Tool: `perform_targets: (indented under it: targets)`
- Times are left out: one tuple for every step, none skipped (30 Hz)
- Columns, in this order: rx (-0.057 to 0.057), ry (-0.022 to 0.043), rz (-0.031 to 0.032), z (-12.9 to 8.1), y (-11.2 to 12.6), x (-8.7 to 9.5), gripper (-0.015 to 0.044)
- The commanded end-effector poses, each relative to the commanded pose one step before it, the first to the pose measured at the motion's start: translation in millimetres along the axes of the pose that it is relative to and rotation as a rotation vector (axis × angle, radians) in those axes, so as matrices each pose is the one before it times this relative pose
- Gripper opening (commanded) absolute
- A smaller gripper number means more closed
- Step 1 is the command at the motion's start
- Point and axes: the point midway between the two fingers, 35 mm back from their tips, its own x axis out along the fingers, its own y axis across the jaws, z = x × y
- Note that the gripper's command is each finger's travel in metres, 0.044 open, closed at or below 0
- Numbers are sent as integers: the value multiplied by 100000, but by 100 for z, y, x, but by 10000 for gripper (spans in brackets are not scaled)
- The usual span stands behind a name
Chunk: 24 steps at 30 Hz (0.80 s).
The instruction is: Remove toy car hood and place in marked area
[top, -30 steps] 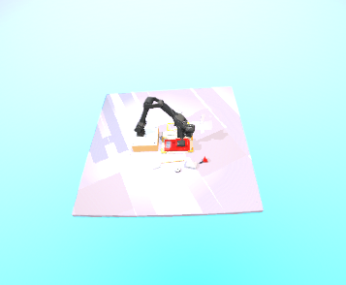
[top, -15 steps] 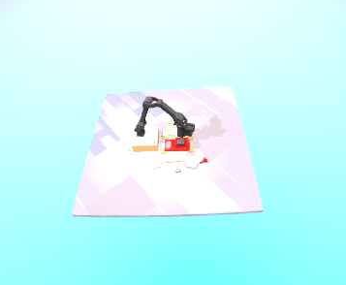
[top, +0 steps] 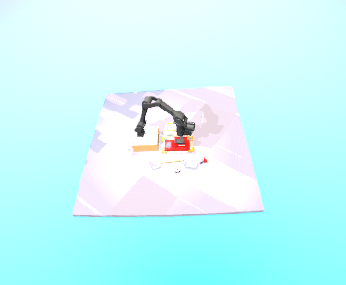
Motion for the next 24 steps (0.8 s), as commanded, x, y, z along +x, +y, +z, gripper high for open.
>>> perform_targets:
  targets:
    - [-271,-1715,-420,332,-82,-1806,0]
    - [0,0,-3,-6,3,-485,0]
    - [0,1,-3,-14,5,-487,0]
    - [0,2,-3,-22,7,-488,0]
    - [0,2,-2,-24,7,-394,0]
    - [0,1,-1,-17,5,-239,0]
    - [0,0,0,-6,2,-80,0]
    - [376,708,165,-82,79,916,0]
    - [151,3,-42,6,147,-9,0]
    - [251,4,-70,9,244,-15,0]
    - [306,3,-86,8,296,-18,0]
    - [306,0,-85,4,296,-18,0]
    - [306,-2,-85,1,296,-19,0]
    - [306,-4,-85,-3,295,-19,0]
    - [306,-6,-85,-7,294,-19,0]
    - [306,-8,-85,-10,294,-19,0]
    - [243,-11,-64,-5,309,-19,0]
    - [-52,-18,33,34,381,-14,0]
    - [-53,-18,33,29,382,-14,0]
    - [-53,-17,34,25,383,-14,0]
    - [-53,-17,35,21,383,-14,0]
    - [-53,-17,35,17,383,-14,0]
    - [-53,-17,36,13,383,-14,0]
    - [-53,-16,36,9,383,-14,0]
